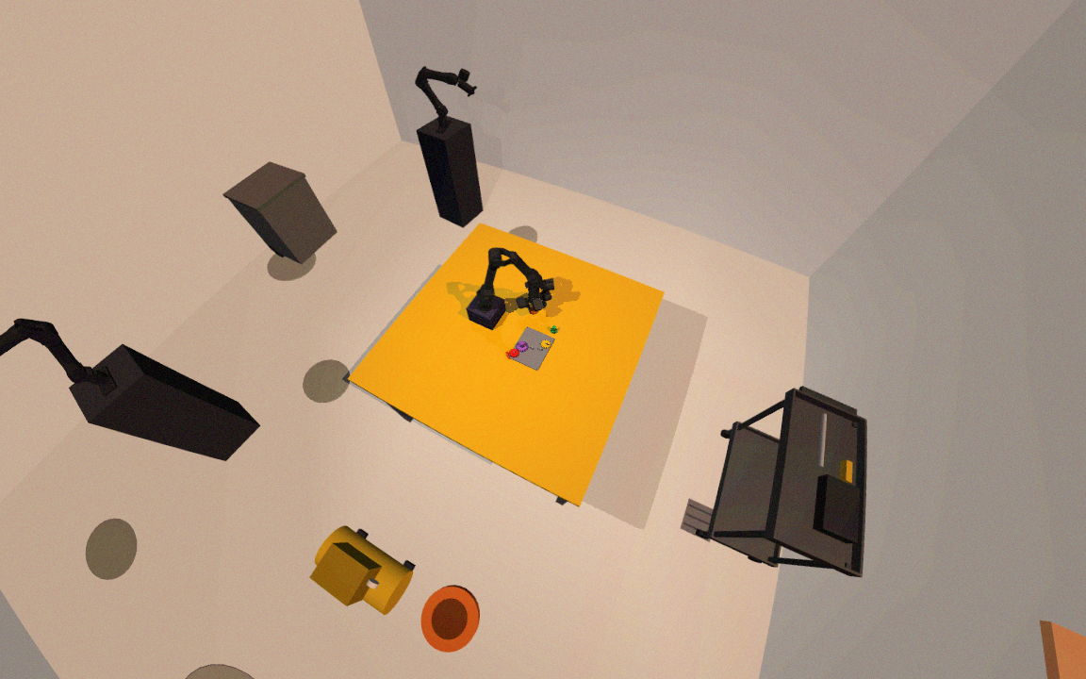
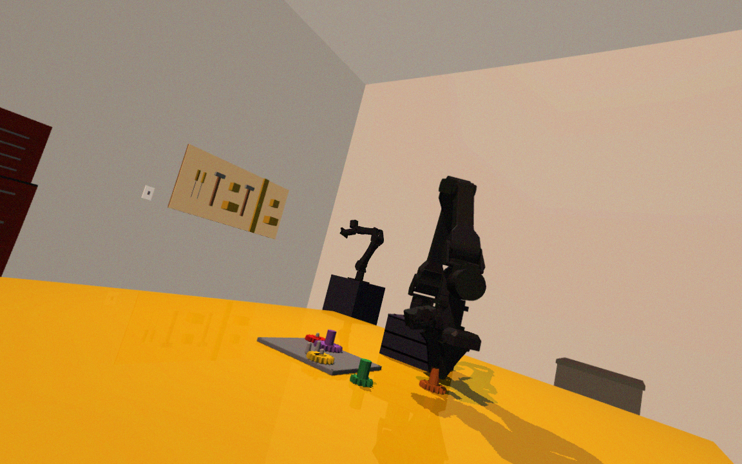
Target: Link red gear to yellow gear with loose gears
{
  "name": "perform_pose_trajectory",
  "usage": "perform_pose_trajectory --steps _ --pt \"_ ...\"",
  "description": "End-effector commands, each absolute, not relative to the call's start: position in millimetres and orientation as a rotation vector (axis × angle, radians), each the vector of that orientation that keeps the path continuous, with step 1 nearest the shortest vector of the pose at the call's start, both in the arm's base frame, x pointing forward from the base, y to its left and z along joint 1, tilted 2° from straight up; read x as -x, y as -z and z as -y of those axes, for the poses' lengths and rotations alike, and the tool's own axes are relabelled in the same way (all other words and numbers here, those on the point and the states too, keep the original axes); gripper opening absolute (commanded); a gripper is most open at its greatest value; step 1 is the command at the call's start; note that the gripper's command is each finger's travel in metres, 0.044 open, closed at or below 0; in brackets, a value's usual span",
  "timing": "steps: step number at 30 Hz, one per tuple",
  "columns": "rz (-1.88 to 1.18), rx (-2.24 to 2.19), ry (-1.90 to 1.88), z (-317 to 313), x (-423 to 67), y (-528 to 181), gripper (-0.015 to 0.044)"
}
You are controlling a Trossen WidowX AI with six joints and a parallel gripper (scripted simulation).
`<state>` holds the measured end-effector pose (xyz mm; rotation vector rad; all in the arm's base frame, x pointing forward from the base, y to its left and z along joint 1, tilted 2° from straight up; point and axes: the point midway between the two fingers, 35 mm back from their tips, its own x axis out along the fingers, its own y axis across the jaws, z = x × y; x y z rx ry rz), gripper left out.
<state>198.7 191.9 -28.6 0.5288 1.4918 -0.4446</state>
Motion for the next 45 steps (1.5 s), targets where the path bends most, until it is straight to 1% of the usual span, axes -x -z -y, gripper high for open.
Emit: perform_pose_trajectory --steps 1,3,15,16,45 --pt "-1.488 -0.528 0.452 -191 -198 30 0.0151" --pt "-1.488 -0.528 0.452 -191 -198 30 0.0099" --pt "-1.488 -0.528 0.452 -191 -198 30 0.0019" --pt "-1.488 -0.528 0.452 -191 -198 30 0.0" --pt "-1.488 -0.529 0.452 -198 -204 -51 0.0"
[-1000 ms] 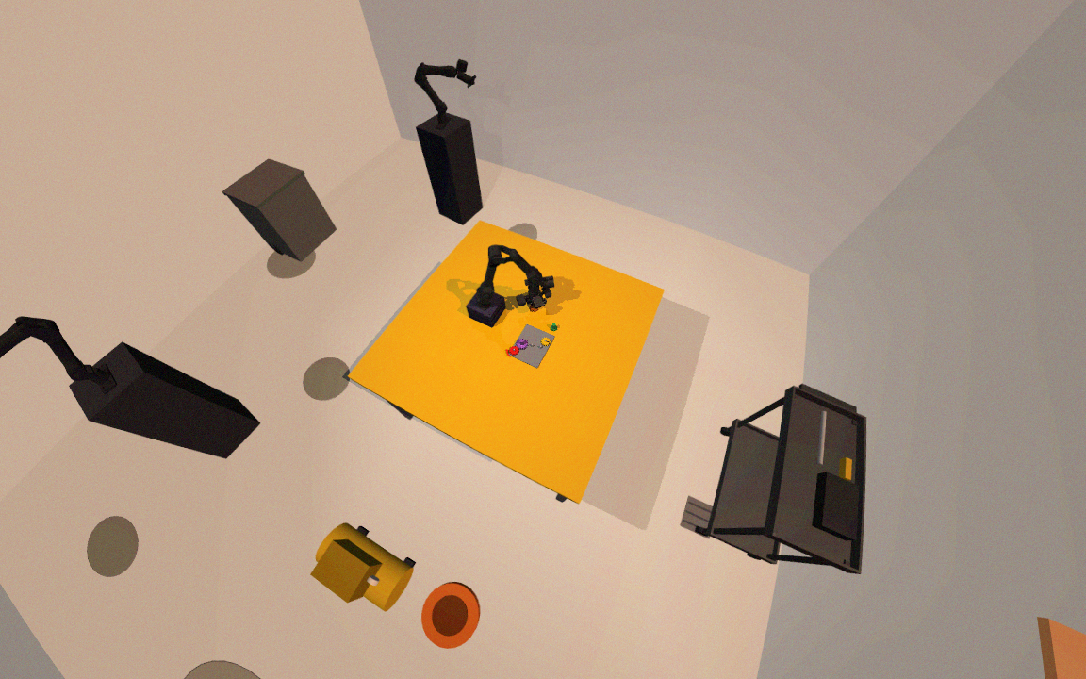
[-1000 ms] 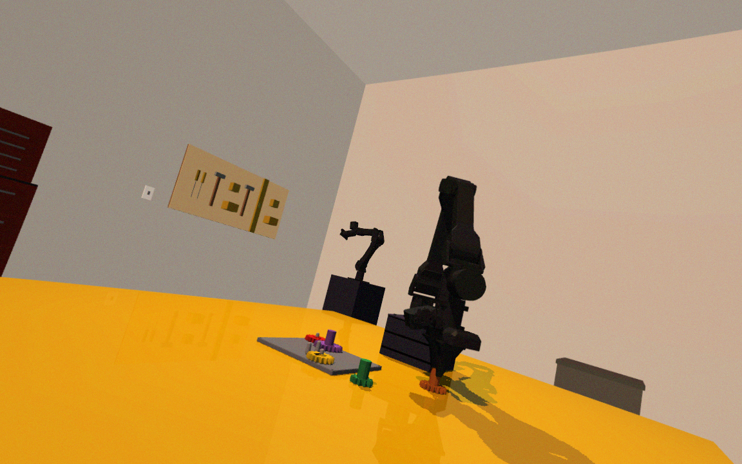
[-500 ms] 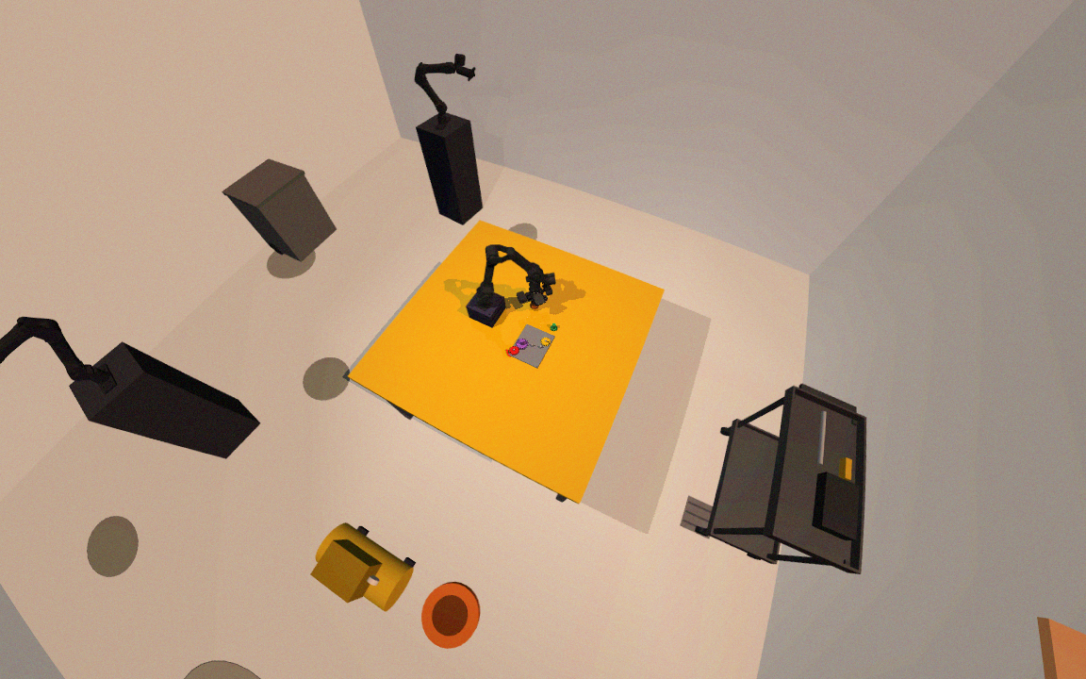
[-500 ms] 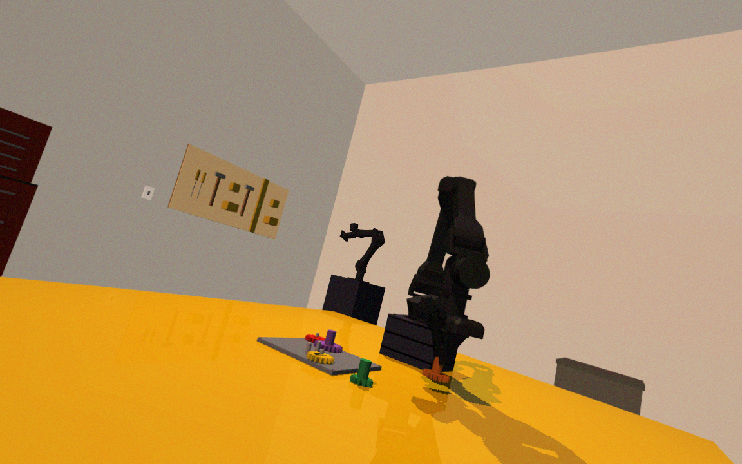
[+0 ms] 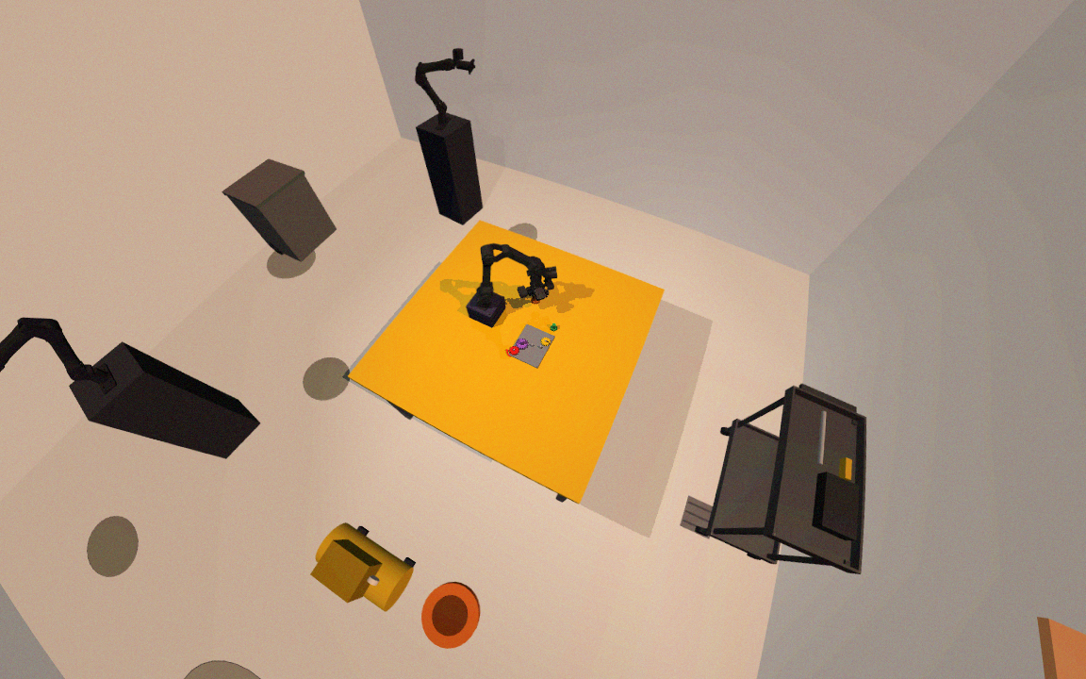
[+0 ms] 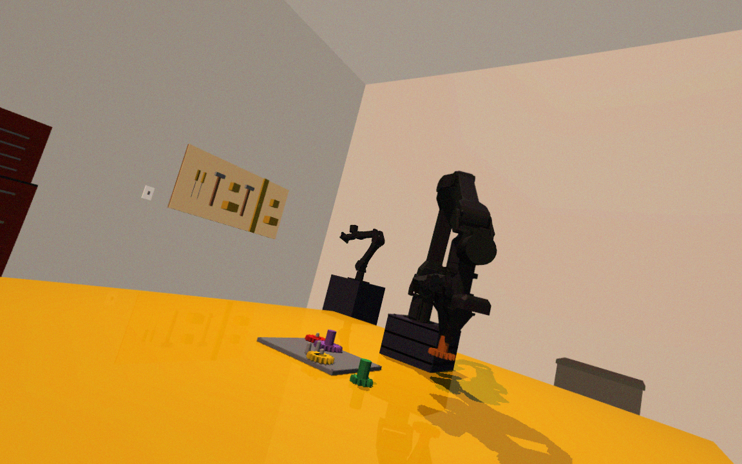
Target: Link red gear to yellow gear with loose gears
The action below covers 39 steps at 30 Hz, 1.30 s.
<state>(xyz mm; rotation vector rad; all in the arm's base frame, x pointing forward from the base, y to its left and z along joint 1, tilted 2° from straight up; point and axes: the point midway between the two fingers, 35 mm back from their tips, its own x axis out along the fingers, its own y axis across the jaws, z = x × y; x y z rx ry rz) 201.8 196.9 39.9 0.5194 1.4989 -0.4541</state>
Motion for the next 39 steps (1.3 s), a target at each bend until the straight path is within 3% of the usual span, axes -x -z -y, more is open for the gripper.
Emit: perform_pose_trajectory --steps 1,21,39 --pt "-1.488 -0.529 0.452 -198 -204 -54 0.0" --pt "-1.488 -0.529 0.451 -191 -195 -115 0.0" --pt "-1.486 -0.527 0.452 -173 -222 -105 0.0"
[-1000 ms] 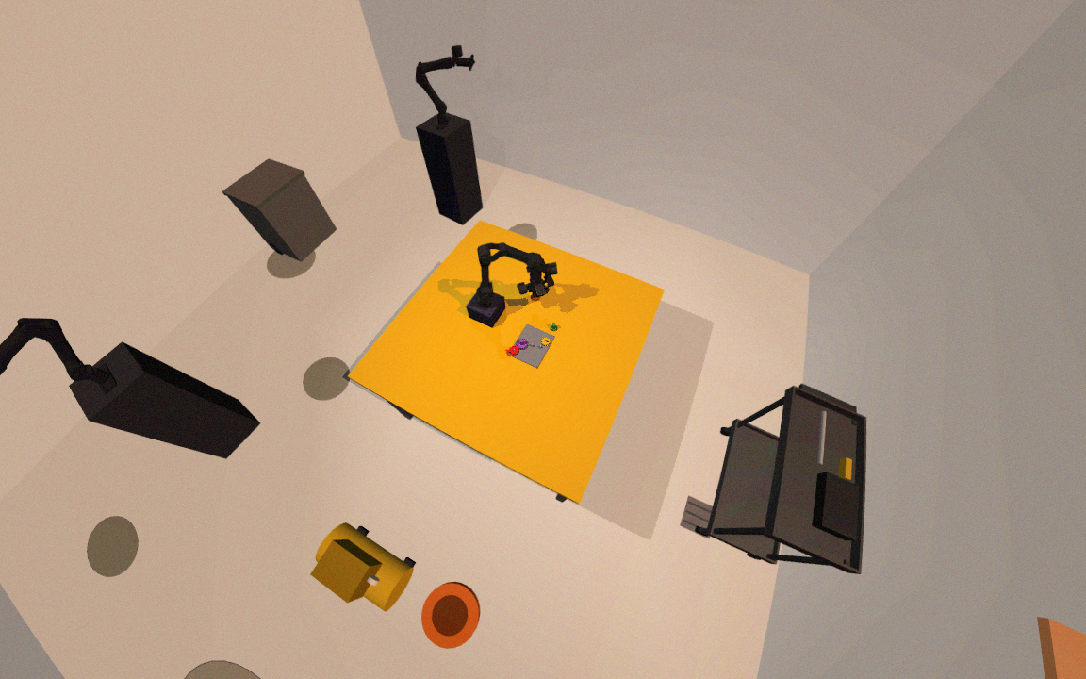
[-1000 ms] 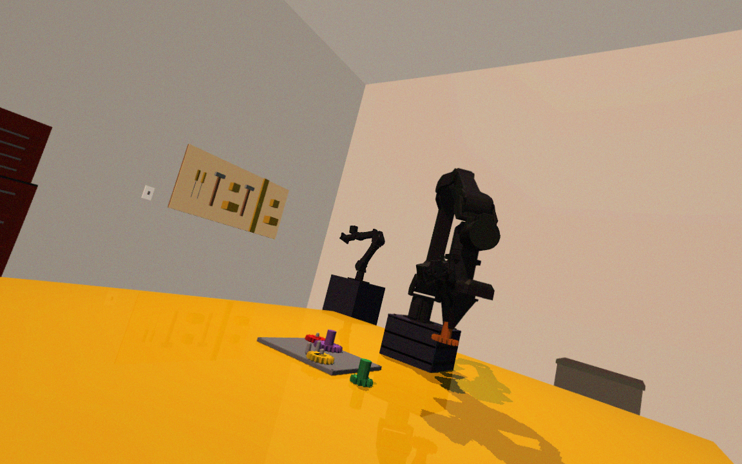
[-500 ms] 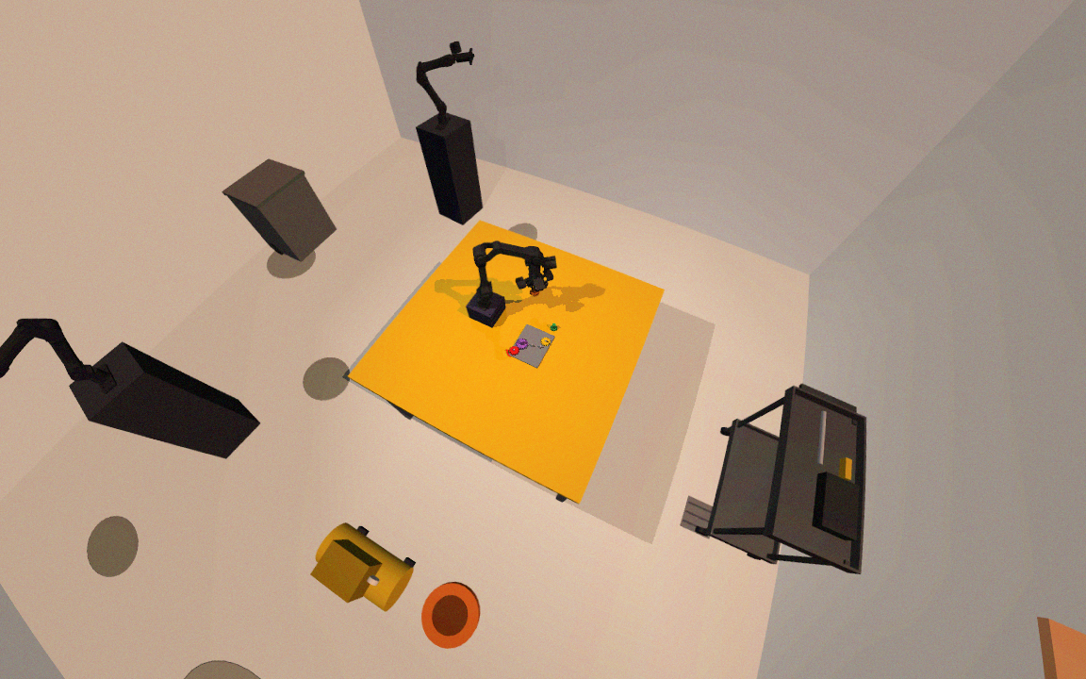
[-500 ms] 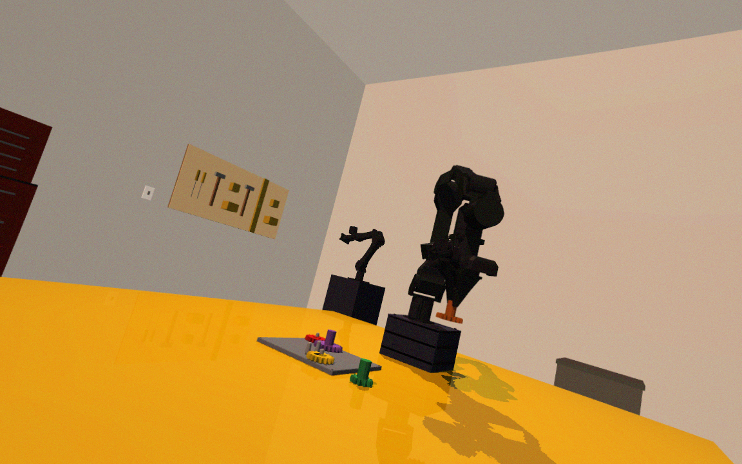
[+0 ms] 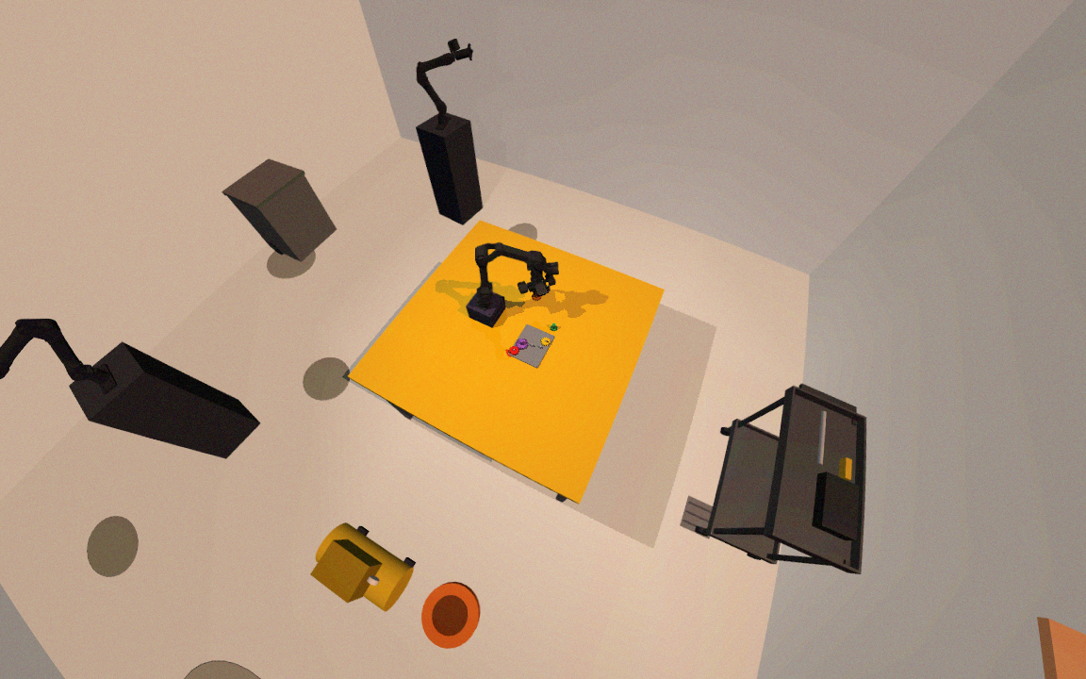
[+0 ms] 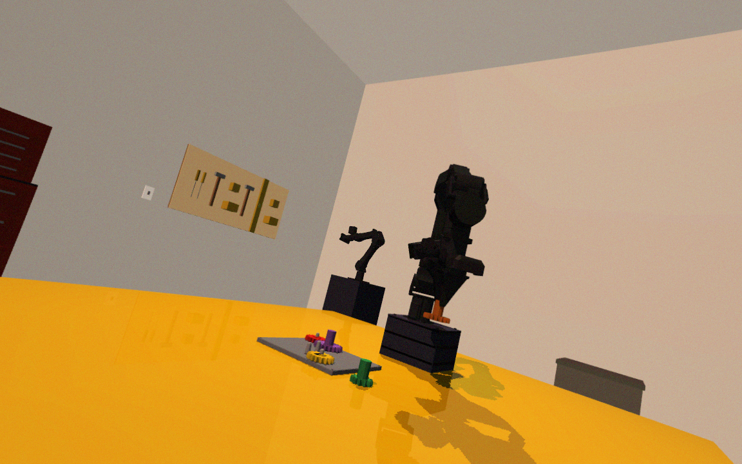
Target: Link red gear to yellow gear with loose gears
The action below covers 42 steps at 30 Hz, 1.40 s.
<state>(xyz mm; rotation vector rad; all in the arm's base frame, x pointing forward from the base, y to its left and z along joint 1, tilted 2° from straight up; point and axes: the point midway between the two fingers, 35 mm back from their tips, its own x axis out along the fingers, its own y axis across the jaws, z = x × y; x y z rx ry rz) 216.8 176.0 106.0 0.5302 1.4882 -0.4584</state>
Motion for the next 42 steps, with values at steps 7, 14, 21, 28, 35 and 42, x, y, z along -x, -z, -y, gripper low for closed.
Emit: perform_pose_trajectory --steps 7,14,21,28,35,42 --pt "-1.485 -0.527 0.453 -164 -234 -100 0.0" --pt "-1.484 -0.526 0.454 -154 -246 -95 0.0" --pt "-1.48 -0.529 0.458 -142 -256 -90 0.0" --pt "-1.478 -0.529 0.46 -131 -267 -85 0.0" --pt "-1.479 -0.527 0.46 -118 -276 -80 0.0" --pt "-1.479 -0.525 0.459 -105 -284 -75 0.0"
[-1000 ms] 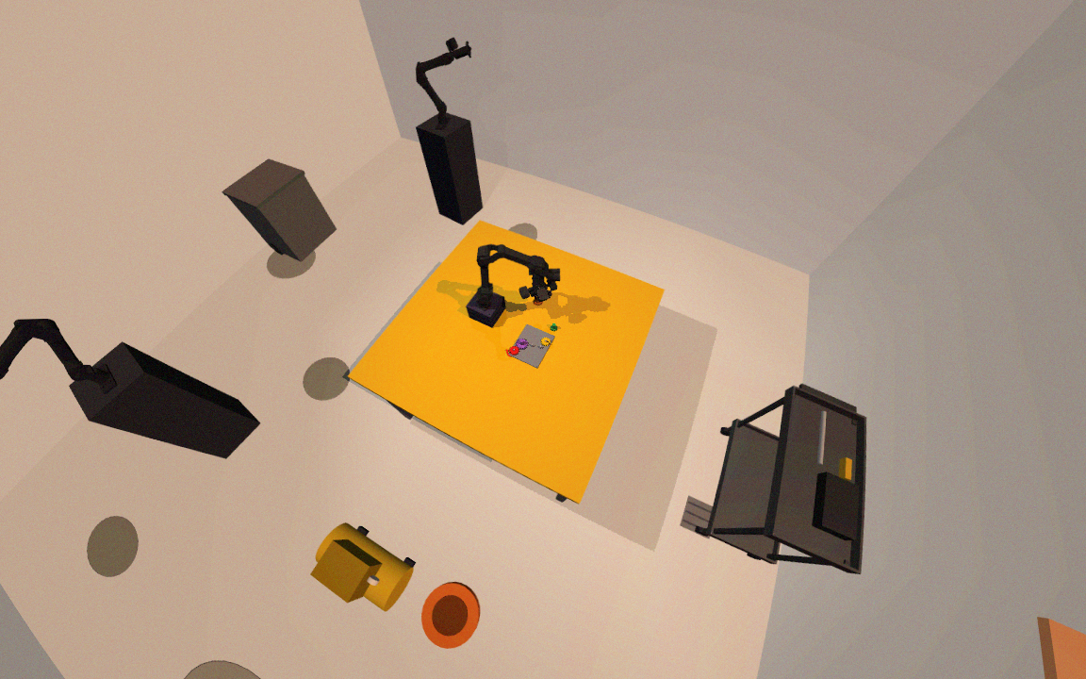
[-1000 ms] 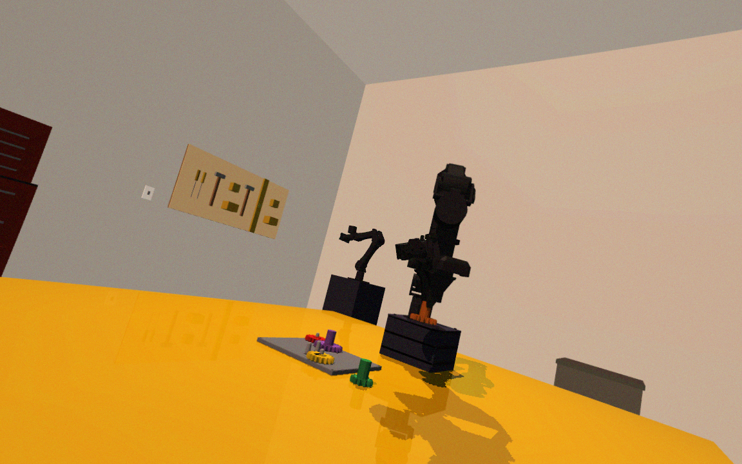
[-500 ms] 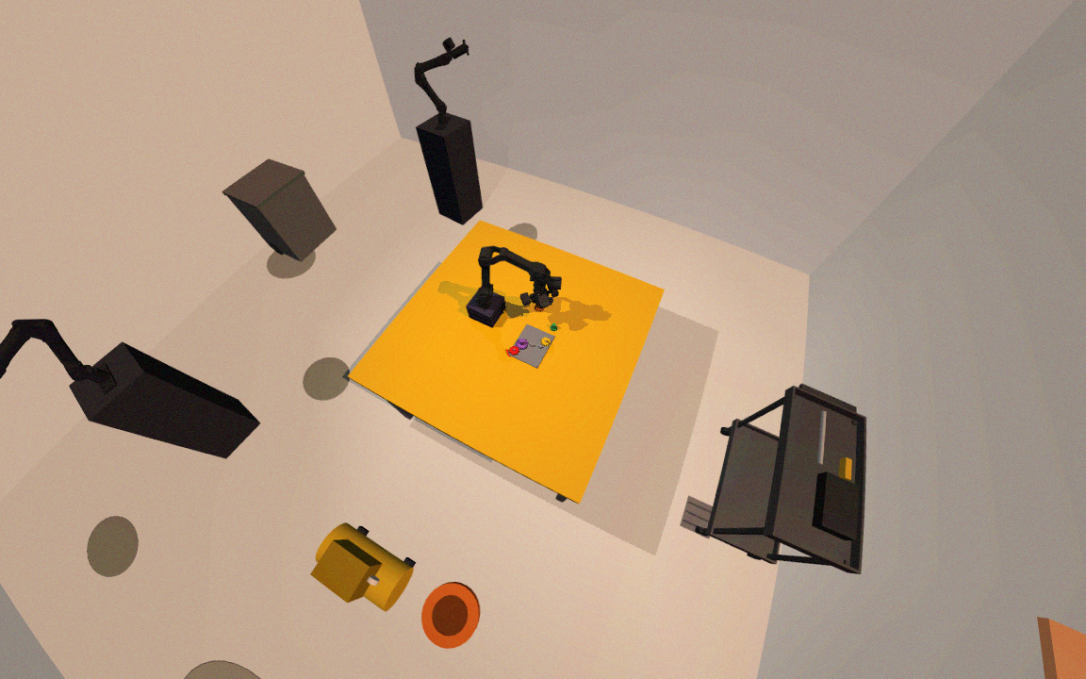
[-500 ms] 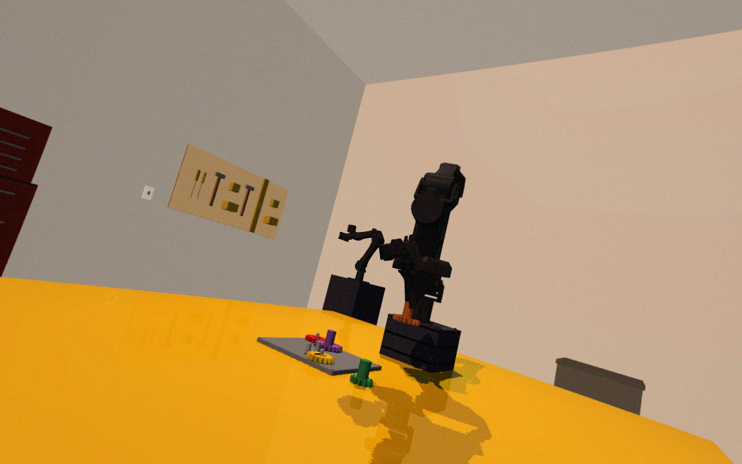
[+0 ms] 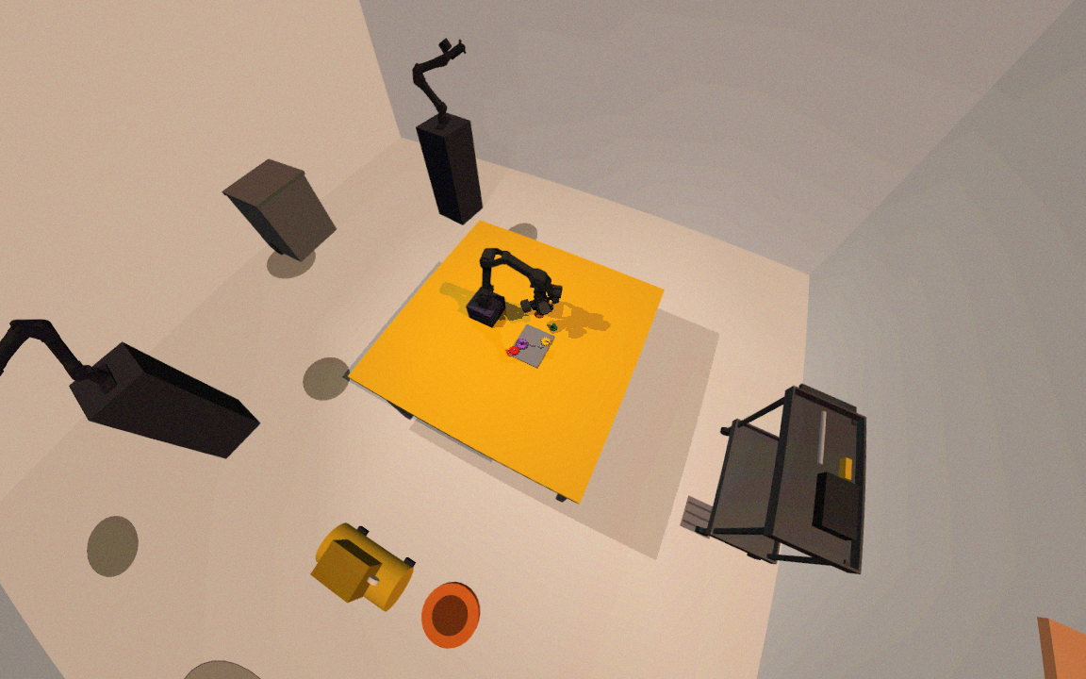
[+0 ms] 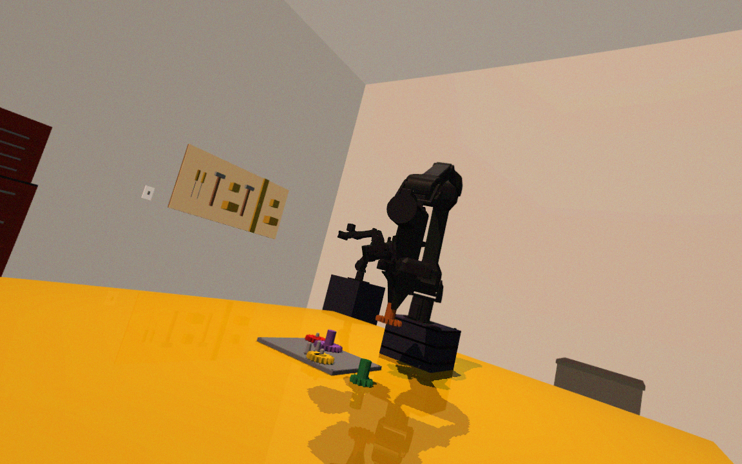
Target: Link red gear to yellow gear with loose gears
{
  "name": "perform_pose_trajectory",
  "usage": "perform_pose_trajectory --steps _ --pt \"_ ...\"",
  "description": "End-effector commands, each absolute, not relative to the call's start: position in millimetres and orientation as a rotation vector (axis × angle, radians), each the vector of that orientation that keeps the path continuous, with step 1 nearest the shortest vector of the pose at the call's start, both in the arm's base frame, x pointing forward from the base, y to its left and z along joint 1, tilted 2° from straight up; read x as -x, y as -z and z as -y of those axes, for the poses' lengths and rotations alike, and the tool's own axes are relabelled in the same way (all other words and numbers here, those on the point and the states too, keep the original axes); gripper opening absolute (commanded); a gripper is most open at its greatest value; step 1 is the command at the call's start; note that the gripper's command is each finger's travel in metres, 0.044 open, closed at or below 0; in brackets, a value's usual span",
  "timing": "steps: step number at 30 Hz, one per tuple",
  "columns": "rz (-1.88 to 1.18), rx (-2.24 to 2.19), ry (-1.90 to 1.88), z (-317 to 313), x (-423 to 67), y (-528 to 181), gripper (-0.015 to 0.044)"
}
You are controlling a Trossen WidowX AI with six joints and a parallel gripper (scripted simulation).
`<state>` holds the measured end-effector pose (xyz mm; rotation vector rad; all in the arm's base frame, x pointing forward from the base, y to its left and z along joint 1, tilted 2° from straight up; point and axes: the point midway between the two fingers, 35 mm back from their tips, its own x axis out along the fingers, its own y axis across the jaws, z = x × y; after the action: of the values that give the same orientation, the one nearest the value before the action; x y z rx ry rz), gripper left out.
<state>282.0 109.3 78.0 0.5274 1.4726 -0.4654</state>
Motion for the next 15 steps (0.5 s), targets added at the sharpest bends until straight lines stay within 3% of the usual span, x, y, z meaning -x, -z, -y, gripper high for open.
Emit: perform_pose_trajectory --steps 1,15 --pt "-1.479 -0.525 0.459 -103 -286 -74 0.0" --pt "-1.473 -0.529 0.481 -75 -299 -64 0.0"
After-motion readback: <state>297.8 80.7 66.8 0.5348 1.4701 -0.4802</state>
